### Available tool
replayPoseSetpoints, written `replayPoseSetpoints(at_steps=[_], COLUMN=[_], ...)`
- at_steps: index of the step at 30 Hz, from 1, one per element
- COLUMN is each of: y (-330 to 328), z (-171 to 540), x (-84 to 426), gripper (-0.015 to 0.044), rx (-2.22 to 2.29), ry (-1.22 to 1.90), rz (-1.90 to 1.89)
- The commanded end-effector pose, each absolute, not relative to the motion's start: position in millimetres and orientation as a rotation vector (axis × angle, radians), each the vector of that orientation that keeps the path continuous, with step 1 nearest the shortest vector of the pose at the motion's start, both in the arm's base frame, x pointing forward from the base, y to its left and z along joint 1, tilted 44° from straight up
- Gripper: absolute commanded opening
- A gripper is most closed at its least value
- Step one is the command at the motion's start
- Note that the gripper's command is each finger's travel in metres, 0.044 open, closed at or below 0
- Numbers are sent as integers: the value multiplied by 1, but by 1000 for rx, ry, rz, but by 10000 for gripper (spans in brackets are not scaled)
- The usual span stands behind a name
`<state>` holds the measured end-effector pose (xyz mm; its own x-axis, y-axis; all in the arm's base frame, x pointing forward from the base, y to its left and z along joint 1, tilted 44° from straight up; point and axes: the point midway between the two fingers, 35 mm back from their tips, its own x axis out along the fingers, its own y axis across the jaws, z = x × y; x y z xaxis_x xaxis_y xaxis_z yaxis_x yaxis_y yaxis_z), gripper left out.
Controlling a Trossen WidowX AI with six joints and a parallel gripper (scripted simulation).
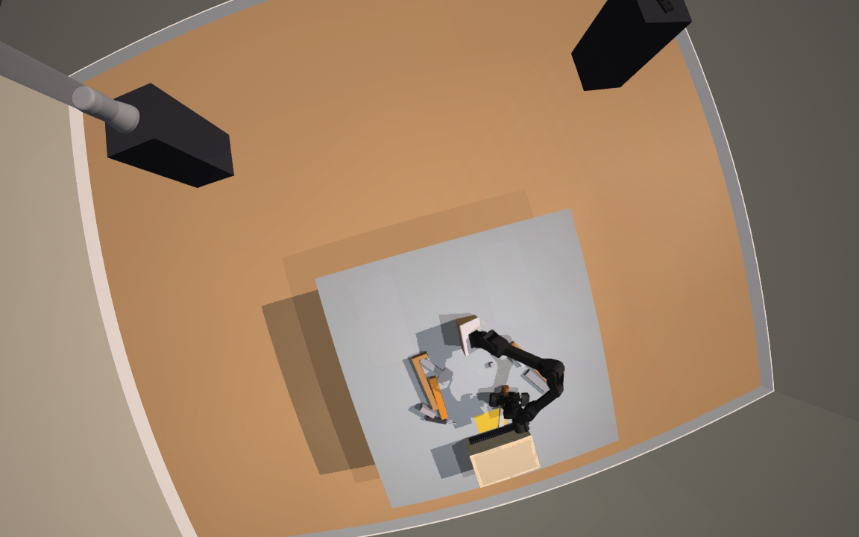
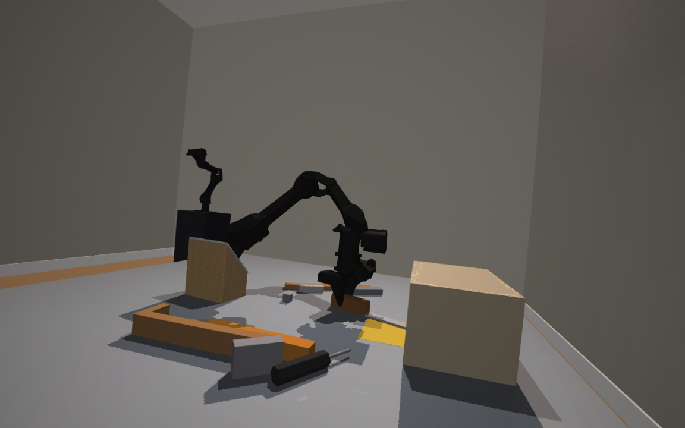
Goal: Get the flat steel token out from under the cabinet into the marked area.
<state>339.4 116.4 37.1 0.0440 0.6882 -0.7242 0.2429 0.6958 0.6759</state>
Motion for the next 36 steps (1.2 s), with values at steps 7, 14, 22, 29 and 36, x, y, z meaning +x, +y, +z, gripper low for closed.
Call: replayPoseSetpoints(at_steps=[7, 14, 22, 29, 36], y=[115, 113, 112, 110, 103], z=[37, 36, 35, 34, 25], x=[351, 358, 367, 373, 371], gripper=[0, 0, 0, 0, 0], rx=[793, 793, 793, 793, 792], ry=[1525, 1525, 1524, 1524, 1524], rz=[409, 409, 409, 409, 409])
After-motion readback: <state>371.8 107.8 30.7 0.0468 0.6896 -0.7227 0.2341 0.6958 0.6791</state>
